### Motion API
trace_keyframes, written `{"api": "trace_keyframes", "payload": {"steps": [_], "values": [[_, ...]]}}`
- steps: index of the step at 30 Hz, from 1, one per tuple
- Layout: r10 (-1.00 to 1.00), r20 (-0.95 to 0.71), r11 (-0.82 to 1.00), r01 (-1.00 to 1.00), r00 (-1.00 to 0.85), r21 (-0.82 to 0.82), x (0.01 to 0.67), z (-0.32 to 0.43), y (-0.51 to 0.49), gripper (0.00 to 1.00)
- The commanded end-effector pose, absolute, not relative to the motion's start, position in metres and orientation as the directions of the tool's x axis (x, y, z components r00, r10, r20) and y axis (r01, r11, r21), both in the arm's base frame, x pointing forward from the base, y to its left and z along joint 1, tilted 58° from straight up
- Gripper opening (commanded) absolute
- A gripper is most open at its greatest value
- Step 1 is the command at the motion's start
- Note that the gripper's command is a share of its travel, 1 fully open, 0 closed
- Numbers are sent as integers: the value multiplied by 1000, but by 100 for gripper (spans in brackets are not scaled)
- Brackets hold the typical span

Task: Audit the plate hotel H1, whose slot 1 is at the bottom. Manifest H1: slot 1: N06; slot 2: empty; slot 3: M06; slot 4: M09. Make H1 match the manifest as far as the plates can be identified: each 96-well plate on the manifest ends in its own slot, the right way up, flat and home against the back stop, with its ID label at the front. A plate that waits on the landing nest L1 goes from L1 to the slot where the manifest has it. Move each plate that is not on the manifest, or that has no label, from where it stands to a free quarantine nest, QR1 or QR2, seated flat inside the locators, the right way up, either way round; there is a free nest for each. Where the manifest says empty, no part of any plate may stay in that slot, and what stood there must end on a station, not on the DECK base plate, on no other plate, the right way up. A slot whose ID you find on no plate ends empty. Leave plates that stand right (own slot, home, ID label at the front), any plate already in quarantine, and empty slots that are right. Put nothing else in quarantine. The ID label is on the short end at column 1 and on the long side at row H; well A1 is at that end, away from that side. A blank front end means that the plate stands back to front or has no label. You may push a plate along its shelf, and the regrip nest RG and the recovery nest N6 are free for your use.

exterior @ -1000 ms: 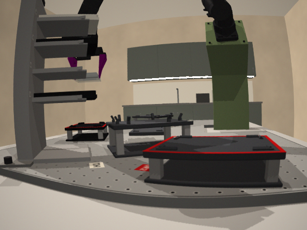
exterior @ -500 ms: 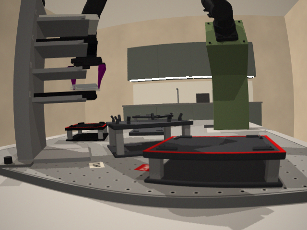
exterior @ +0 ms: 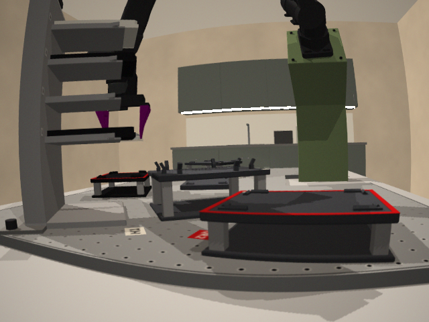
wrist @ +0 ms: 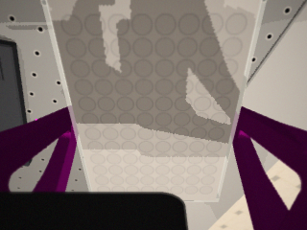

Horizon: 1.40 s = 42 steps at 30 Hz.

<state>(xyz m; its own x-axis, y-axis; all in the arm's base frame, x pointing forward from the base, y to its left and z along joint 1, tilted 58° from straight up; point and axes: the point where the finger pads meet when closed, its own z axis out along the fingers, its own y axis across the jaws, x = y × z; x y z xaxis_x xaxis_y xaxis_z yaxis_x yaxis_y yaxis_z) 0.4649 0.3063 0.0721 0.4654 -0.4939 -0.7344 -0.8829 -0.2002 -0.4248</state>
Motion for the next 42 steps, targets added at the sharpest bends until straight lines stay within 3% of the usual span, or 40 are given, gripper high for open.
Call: {"api": "trace_keyframes", "payload": {"steps": [1,42], "values": [[-488,-742,-197,-886,459,-419,468,70,321,86],[-503,-746,-175,-896,437,-407,481,69,308,86]]}}
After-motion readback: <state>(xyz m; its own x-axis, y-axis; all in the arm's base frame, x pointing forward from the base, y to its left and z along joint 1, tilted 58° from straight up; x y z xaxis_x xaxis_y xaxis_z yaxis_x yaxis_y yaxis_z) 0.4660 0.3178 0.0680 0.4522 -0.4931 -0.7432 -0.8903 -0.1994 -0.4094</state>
